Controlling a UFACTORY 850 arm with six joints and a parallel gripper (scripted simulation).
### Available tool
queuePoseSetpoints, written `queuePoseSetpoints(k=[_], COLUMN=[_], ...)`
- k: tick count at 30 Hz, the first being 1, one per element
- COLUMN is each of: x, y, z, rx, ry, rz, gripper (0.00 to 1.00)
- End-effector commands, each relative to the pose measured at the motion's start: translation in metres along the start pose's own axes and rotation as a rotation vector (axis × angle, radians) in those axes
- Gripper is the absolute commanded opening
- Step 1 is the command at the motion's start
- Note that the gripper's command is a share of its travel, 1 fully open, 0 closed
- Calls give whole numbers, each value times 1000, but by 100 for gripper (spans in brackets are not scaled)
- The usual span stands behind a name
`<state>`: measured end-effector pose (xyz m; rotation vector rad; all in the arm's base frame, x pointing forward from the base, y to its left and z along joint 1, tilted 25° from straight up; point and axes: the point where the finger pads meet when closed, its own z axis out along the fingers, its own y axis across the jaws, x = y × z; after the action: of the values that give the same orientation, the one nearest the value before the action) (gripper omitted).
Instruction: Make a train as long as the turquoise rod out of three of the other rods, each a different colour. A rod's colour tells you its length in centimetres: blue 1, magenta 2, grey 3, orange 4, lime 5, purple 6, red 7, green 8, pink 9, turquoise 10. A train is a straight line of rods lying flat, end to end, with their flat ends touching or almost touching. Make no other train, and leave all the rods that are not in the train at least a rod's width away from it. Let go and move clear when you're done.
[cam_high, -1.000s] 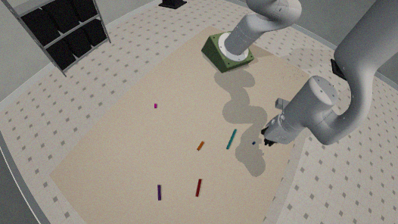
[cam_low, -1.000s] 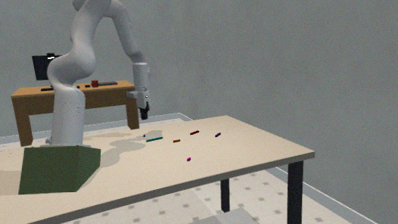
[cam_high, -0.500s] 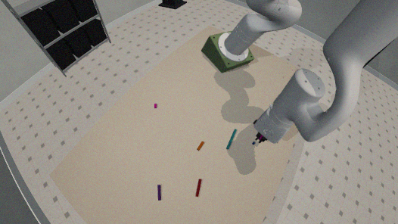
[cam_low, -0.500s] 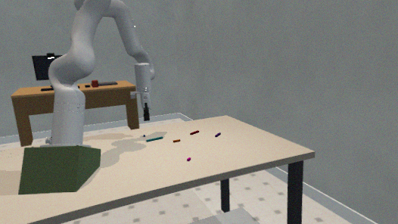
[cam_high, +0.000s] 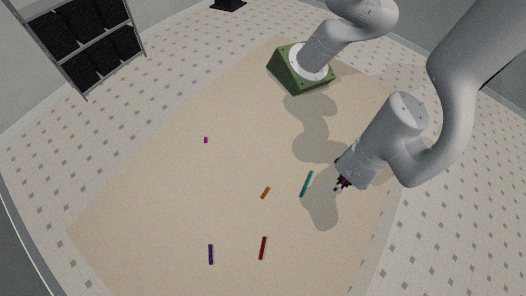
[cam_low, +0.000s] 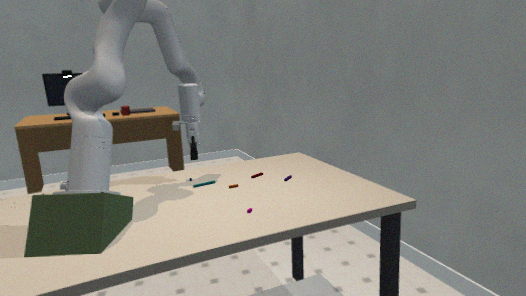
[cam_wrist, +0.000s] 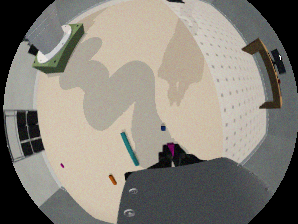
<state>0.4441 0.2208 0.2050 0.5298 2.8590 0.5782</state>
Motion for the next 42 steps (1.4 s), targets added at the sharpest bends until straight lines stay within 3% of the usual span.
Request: queuePoseSetpoints(k=[1, 7, 22, 42], x=[-1, -1, -1, -1], y=[1, 1, 2, 2], z=[5, 15, 73, 85], rx=[1, 1, 1, 1], ry=[1, 1, 1, 1], rz=[0, 0, 0, 0], gripper=[4, 4, 4, 4])
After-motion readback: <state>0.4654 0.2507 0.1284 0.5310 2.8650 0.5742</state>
